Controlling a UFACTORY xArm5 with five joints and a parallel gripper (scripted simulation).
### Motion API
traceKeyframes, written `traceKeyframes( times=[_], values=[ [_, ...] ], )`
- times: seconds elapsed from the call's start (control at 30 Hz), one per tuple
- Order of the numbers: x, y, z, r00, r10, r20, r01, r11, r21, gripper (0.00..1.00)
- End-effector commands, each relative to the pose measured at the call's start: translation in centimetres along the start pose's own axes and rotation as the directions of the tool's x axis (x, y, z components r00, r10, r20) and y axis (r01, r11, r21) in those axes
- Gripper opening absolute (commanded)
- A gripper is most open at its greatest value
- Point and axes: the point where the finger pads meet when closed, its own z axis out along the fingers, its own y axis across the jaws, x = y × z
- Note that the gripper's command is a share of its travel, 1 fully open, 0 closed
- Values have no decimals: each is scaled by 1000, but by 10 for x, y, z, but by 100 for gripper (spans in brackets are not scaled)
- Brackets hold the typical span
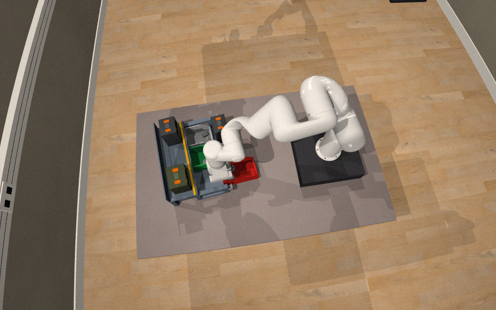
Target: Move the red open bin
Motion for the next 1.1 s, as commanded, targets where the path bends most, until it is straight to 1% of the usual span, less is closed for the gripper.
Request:
traceKeyframes(
  times=[0.0,1.07],
  values=[
    [0,2,-2,1000,0,0,0,1000,-5,4],
    [0,2,-2,1000,0,0,0,1000,-5,0]
  ],
)
